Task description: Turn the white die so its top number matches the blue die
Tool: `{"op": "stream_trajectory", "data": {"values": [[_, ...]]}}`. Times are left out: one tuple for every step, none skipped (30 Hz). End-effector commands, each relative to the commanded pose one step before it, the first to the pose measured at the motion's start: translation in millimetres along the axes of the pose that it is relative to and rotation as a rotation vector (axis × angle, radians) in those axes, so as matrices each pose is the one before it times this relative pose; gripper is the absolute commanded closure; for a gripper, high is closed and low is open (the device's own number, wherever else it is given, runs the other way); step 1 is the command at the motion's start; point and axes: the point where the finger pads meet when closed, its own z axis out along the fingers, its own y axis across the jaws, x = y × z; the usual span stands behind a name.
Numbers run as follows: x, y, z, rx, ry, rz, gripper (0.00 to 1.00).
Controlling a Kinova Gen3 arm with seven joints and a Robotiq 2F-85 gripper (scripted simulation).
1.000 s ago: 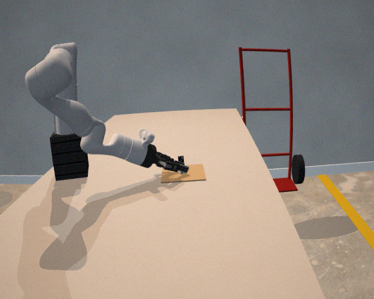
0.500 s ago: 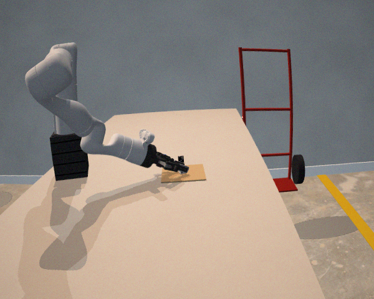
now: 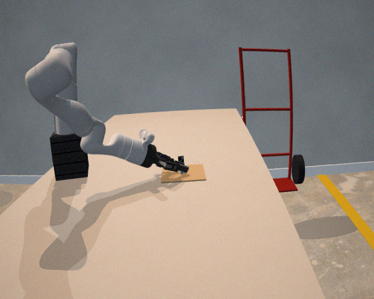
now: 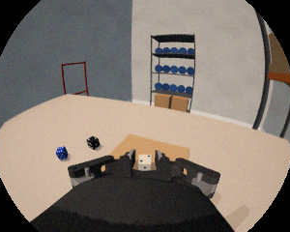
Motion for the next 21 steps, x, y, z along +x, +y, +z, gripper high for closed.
{"op": "stream_trajectory", "data": {"values": [[0.60, 0.29, -0.10, -0.00030, 0.00081, -0.00084, 0.65], [0.00, 0.00, 0.00, 0.00000, 0.00000, 0.00000, 0.65], [0.00, 0.00, 0.00, 0.00000, 0.00000, 0.00000, 0.65], [0.00, 0.00, 0.00, 0.00000, 0.00000, 0.00000, 0.65], [0.00, 0.00, 0.00, 0.00000, 0.00000, 0.00000, 0.65], [0.00, 0.00, 0.00, 0.00000, 0.00000, 0.00000, 0.65], [0.00, 0.00, -0.04, 0.00000, 0.00000, 0.00000, 0.65], [0.00, 0.00, -0.23, 0.00000, 0.00000, 0.00000, 0.65], [0.00, 0.00, -0.58, 0.00000, 0.00000, 0.00000, 0.65], [0.00, 0.00, -1.03, 0.00000, 0.00000, 0.00000, 0.65], [0.00, 0.00, -1.54, 0.00000, 0.00000, 0.00000, 0.65], [0.00, -0.01, -2.06, 0.00000, 0.00000, 0.00000, 0.65], [0.00, 0.01, -2.55, 0.00000, 0.00000, -0.00001, 0.65], [0.00, 0.00, -3.00, 0.00000, 0.00000, 0.00000, 0.65], [0.00, 0.00, -3.38, 0.00000, 0.00000, 0.00000, 0.65], [0.00, 0.01, -3.66, 0.00000, 0.00000, 0.00000, 0.65], [0.00, 0.00, -3.84, 0.00000, 0.00000, 0.00000, 0.65], [0.00, 0.00, -3.91, 0.00000, 0.00000, 0.00000, 0.65], [0.00, 0.00, -3.87, 0.00000, 0.00000, 0.00000, 0.65], [0.00, 0.00, 0.00, 0.00000, 0.00000, 0.00000, 0.65], [0.00, 0.00, 0.00, 0.00000, 0.00000, 0.00000, 0.65]]}}
